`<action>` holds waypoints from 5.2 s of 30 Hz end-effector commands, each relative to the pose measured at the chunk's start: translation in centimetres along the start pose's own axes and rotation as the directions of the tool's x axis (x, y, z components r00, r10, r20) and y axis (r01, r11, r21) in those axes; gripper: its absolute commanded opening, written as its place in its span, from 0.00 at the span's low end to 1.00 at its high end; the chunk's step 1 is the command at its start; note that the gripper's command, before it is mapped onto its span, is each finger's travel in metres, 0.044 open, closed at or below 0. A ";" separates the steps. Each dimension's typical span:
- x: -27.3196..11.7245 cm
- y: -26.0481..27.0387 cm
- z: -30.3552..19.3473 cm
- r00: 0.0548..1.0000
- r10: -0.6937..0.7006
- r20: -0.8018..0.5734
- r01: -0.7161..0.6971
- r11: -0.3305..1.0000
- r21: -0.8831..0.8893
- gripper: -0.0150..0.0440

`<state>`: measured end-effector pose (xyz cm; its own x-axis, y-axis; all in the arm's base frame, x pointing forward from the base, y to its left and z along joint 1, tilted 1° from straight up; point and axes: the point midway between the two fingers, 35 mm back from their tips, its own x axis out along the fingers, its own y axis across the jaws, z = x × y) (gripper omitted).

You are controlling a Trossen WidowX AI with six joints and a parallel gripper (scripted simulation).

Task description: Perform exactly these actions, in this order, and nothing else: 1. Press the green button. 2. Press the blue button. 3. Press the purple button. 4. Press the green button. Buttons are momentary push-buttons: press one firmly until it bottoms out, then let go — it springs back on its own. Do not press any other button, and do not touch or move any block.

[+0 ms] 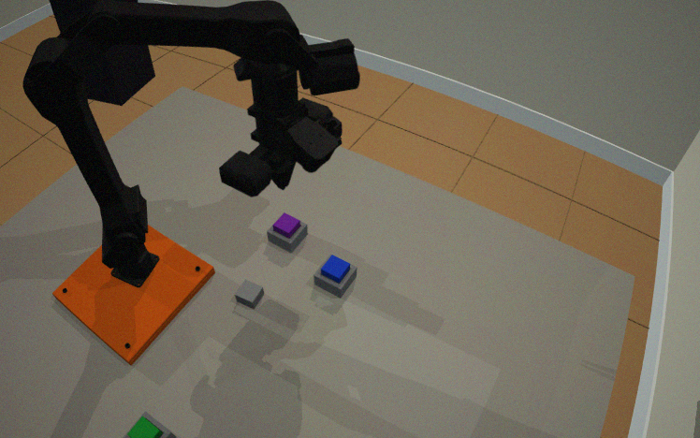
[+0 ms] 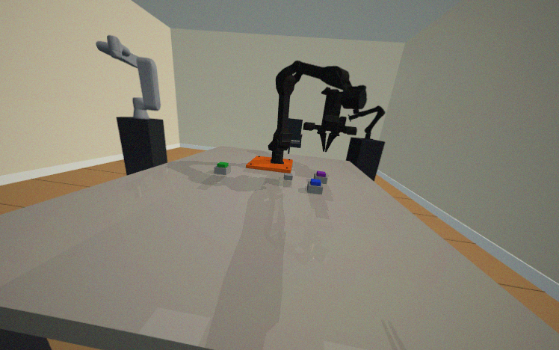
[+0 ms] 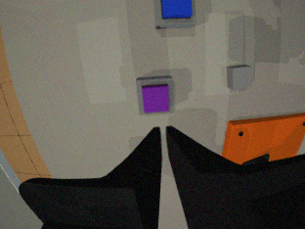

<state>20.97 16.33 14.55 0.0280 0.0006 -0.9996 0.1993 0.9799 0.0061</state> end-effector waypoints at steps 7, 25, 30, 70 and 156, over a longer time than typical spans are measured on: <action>-0.3 -6.6 5.2 1.000 0.016 -0.016 -0.015 0.995 0.098 0.29; -0.6 -25.2 9.9 1.000 -0.009 0.008 0.009 0.999 0.040 0.29; -0.8 -30.8 8.7 1.000 -0.020 0.010 0.020 1.000 0.024 0.29; 7.1 -39.4 4.4 0.999 -0.038 0.005 0.039 0.999 -0.002 0.29; -0.4 0.1 6.6 1.000 0.001 0.007 -0.001 1.000 -0.001 0.93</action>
<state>28.47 12.98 15.08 0.0450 0.0106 -0.9989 0.1858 0.9824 0.0188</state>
